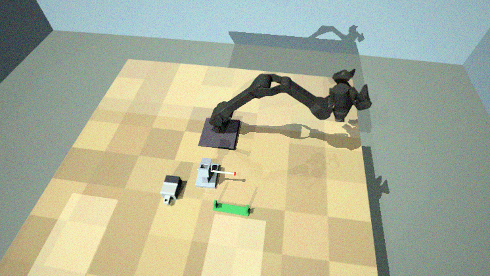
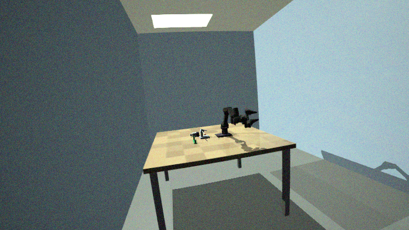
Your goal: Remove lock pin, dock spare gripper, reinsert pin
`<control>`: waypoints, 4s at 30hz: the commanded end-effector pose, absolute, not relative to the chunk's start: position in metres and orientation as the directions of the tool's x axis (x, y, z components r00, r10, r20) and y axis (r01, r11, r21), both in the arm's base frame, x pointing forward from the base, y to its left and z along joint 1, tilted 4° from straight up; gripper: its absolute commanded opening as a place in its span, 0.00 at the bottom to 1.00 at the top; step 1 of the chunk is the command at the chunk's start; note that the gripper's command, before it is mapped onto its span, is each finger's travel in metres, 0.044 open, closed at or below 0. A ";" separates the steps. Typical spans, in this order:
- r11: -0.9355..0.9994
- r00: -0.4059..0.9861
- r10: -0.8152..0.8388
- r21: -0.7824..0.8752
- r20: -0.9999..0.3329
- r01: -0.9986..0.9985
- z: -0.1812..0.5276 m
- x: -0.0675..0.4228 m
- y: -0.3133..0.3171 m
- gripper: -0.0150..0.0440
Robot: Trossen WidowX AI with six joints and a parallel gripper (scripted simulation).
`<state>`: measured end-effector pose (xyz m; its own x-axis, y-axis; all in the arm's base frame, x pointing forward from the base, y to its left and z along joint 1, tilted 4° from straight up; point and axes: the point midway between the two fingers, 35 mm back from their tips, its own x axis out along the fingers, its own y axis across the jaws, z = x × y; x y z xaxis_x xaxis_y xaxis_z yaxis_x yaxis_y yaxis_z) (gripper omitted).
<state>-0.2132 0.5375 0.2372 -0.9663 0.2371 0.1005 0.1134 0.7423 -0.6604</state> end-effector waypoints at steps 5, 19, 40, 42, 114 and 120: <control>0.636 -0.933 0.352 -0.752 0.081 0.175 0.241 -0.181 0.554 0.76; -0.212 -0.481 0.838 -0.966 -0.258 0.148 0.227 0.043 0.573 0.76; -0.588 0.124 0.385 -0.347 -0.915 -0.731 0.180 0.254 0.310 0.76; -0.539 0.129 0.293 -0.275 -0.947 -0.796 0.181 0.257 0.276 0.76; -0.281 0.050 -0.054 -0.033 -0.997 -0.959 0.065 0.244 0.152 0.72; -0.281 0.050 -0.054 -0.033 -0.997 -0.959 0.065 0.244 0.152 0.45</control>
<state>0.2439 0.1524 0.0653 0.0492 -0.0541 -0.9973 -0.9598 -0.2788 -0.0322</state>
